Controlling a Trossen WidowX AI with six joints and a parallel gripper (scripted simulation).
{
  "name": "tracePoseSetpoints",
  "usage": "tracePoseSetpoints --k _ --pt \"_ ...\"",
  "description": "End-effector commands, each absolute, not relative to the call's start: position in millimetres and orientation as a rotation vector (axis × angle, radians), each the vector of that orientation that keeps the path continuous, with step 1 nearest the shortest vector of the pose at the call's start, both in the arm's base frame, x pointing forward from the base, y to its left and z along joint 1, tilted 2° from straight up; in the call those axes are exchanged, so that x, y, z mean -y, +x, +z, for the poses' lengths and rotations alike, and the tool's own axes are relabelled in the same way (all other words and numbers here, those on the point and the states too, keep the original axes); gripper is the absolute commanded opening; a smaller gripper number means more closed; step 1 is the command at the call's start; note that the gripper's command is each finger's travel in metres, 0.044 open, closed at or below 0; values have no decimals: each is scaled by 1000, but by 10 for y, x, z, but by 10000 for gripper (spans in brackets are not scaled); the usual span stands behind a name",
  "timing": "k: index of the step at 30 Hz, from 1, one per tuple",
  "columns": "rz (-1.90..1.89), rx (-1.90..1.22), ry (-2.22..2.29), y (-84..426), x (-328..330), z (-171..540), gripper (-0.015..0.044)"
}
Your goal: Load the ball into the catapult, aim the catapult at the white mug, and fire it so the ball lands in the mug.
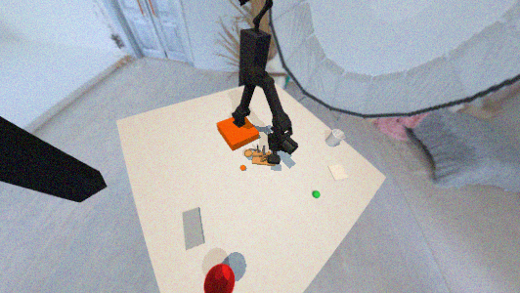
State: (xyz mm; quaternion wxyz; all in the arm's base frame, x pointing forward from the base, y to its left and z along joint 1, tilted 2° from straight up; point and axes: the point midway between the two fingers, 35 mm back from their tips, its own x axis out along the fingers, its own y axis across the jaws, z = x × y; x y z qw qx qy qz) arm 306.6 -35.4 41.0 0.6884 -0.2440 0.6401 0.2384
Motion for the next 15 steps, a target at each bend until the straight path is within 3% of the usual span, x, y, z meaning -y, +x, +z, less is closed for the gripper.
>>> tracePoseSetpoints --k 1,13,15 --pt "529 -1441 -545 3058 359 313 440" --pt "529 -1441 -545 3057 356 177 440" --pt "535 -1435 -545 3065 350 216 388"
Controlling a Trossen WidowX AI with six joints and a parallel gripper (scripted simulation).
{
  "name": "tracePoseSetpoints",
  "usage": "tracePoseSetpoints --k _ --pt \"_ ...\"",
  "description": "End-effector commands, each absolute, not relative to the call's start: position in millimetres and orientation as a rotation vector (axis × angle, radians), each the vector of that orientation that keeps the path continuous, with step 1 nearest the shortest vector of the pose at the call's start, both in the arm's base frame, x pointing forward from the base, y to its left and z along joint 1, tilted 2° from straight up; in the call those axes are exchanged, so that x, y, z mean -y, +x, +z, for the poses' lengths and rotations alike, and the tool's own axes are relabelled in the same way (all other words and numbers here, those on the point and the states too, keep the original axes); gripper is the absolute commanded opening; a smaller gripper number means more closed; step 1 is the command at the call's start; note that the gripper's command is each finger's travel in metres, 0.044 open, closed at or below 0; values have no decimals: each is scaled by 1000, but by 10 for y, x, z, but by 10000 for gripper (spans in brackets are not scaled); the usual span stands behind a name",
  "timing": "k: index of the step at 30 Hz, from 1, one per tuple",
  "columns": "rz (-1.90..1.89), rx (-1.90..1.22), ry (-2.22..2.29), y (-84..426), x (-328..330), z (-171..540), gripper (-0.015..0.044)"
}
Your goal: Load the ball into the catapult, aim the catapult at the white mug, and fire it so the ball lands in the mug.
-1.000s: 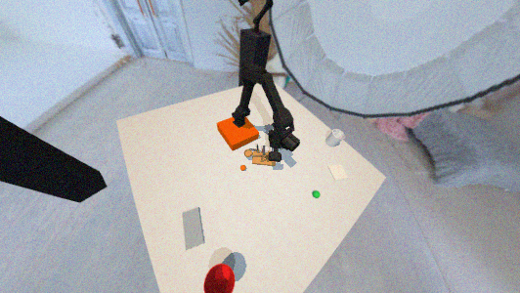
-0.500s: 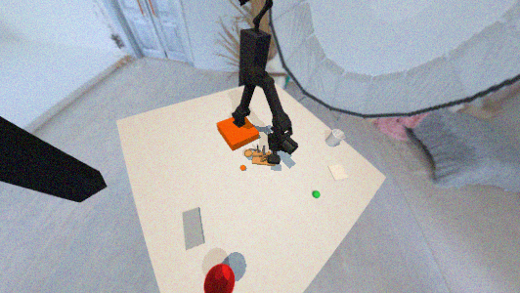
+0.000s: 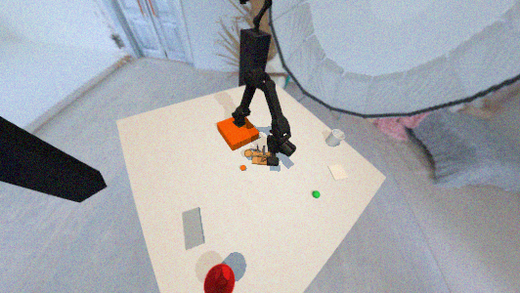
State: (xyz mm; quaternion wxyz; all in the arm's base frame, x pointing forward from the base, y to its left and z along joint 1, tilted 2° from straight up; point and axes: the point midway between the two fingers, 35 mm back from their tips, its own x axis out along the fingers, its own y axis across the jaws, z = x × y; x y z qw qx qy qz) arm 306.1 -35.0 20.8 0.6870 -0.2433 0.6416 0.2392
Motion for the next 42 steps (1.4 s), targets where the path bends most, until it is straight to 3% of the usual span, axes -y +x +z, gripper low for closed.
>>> tracePoseSetpoints --k 1,10,15,19,26,34,42 --pt "535 -1435 -545 3065 350 216 361" --pt "535 -1435 -545 3065 350 216 125" --pt "535 -1435 -545 3065 350 216 92" --pt "536 -1435 -545 3050 355 602 0" --pt "537 -1435 -544 3080 264 720 0" --pt "544 -1434 -537 3365 -953 769 0" --pt "551 -1431 -528 3173 -2169 771 0"
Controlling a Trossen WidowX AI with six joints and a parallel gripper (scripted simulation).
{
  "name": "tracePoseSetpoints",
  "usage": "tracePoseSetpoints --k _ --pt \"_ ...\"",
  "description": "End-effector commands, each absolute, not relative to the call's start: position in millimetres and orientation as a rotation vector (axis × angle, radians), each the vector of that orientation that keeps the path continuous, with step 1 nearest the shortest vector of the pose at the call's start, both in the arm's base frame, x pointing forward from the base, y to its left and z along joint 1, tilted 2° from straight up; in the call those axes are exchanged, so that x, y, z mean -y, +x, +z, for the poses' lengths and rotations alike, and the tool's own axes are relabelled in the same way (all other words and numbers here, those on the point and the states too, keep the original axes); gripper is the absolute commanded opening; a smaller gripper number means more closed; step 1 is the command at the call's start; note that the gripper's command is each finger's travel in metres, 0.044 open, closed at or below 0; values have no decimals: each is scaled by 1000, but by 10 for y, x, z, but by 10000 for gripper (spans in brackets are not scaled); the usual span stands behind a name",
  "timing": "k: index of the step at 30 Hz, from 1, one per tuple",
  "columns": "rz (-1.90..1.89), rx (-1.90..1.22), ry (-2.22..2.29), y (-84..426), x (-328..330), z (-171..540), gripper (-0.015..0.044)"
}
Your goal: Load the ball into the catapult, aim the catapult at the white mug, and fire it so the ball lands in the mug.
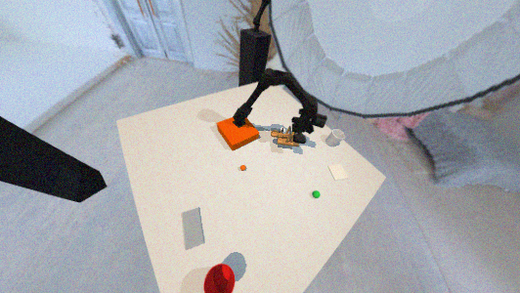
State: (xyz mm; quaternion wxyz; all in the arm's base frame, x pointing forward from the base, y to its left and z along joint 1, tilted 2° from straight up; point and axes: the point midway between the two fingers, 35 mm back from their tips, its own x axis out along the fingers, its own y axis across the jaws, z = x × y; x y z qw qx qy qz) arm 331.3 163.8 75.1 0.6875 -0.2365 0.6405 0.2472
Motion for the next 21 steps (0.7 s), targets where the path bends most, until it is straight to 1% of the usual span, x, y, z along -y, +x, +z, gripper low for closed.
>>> tracePoseSetpoints --k 1,4,21 --pt "552 -1431 -527 3119 -2311 769 0" --pt "554 -1431 -525 3032 -2512 765 0" --pt "554 -1430 -525 3055 -2533 621 0"
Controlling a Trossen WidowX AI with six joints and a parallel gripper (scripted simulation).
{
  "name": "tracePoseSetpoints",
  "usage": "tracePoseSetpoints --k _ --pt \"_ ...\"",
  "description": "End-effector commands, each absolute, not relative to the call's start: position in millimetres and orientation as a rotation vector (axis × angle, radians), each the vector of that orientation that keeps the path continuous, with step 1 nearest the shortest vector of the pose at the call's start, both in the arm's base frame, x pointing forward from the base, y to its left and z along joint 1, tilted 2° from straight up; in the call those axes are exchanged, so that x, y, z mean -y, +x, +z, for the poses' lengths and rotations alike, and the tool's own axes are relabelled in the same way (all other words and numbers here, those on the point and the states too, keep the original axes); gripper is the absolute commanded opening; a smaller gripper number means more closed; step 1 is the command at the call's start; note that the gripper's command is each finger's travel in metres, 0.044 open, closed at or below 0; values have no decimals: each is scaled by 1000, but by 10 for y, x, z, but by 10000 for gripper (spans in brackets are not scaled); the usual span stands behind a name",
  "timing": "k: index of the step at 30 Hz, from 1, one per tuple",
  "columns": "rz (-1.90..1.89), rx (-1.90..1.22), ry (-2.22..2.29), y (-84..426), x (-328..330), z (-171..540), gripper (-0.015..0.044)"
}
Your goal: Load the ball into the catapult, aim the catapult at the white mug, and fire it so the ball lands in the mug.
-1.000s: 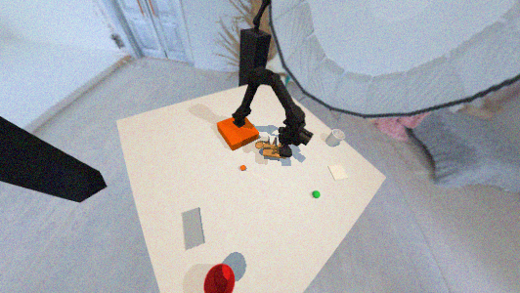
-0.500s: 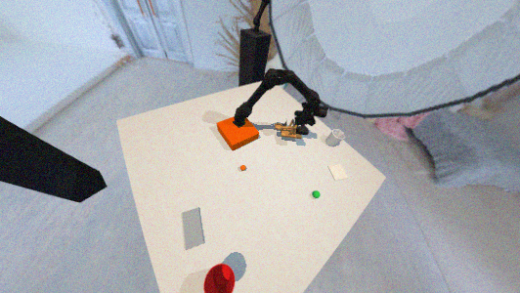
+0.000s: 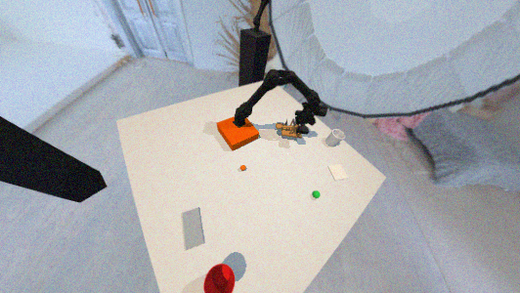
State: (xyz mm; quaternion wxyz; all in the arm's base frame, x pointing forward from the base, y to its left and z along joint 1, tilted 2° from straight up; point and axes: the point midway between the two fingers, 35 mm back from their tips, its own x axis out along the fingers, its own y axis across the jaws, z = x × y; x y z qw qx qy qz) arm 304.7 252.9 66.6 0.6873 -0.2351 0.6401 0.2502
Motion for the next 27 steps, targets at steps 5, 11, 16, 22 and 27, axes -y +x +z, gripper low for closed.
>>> tracePoseSetpoints --k 5,11,16,22,27 --pt "554 -1430 -525 3063 -2538 540 0" --pt "554 -1430 -525 3069 -2543 442 0" --pt "554 -1431 -525 3073 -2546 361 0" --pt "559 -1436 -527 3063 -2546 338 0" --pt "559 -1436 -527 3063 -2546 338 26"
